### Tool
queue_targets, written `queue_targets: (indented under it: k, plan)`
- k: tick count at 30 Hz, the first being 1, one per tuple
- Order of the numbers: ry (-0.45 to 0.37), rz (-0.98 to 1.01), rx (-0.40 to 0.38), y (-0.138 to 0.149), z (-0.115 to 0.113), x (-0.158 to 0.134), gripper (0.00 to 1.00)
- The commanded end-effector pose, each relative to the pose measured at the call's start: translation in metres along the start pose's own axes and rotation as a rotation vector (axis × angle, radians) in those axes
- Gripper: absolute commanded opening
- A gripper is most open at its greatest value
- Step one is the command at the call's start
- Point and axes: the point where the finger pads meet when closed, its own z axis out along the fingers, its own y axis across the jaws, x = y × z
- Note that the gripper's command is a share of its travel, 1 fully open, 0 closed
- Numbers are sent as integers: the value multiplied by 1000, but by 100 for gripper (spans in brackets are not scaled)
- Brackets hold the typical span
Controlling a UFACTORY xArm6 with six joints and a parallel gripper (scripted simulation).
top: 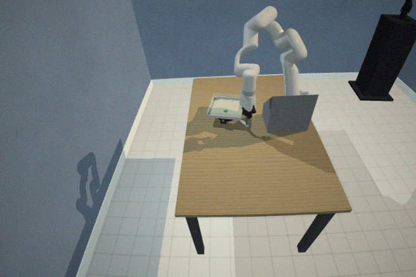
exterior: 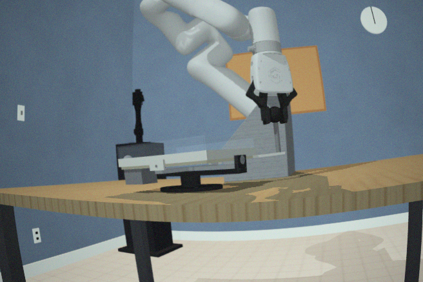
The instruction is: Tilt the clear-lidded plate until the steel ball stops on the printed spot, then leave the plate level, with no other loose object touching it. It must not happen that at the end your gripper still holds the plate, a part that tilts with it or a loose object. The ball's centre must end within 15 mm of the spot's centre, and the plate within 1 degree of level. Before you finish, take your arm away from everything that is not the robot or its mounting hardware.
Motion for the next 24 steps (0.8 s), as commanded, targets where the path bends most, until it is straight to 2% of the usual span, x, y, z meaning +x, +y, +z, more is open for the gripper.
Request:
queue_targets:
  k: [1, 24]
  plan:
    - [-2, 0, 1, 0, 0, 0, 0]
    - [-2, 0, 1, 2, 4, 0, 0]
